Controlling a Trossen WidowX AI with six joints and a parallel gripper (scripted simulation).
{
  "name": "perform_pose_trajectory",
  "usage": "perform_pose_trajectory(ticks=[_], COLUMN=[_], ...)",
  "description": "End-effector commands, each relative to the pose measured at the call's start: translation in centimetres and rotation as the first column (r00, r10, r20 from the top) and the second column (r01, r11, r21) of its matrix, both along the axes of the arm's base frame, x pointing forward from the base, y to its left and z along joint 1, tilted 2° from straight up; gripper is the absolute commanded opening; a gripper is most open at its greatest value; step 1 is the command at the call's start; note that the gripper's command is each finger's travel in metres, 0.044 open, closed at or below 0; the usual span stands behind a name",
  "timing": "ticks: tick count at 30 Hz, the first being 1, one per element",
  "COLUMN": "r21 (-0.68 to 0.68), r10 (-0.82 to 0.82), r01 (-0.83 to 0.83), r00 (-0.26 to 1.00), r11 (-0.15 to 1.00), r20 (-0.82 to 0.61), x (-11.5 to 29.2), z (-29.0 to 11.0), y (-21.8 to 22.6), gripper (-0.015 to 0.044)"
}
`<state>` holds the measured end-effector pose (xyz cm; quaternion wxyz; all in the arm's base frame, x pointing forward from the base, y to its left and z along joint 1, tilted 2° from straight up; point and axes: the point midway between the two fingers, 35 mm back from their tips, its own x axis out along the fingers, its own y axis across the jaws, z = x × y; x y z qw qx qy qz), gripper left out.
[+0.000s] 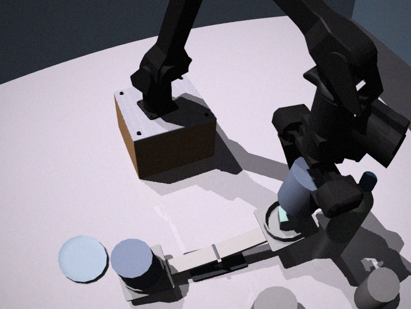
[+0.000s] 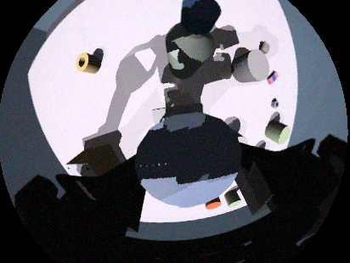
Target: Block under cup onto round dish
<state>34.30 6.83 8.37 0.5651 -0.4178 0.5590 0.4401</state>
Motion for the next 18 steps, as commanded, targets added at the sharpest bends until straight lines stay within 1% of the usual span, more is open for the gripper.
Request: perform_pose_trajectory(ticks=[1, 13, 16, 18], r21=[0.006, 0.006, 0.006, 0.000], r10=[0.003, 0.003, 0.003, 0.000], r01=[-0.003, -0.003, -0.003, 0.000], r00=[1.000, 1.000, 1.000, 1.000], r11=[1.000, 1.000, 1.000, 1.000], r20=[0.018, 0.017, 0.017, 0.003], x=[0.1, -0.2, -0.2, -0.3], z=[1.2, 2.5, 2.5, 1.9], y=[0.0, -0.1, -0.1, -0.1], gripper=[0.0000, 0.0000, 0.0000, 0.0000])
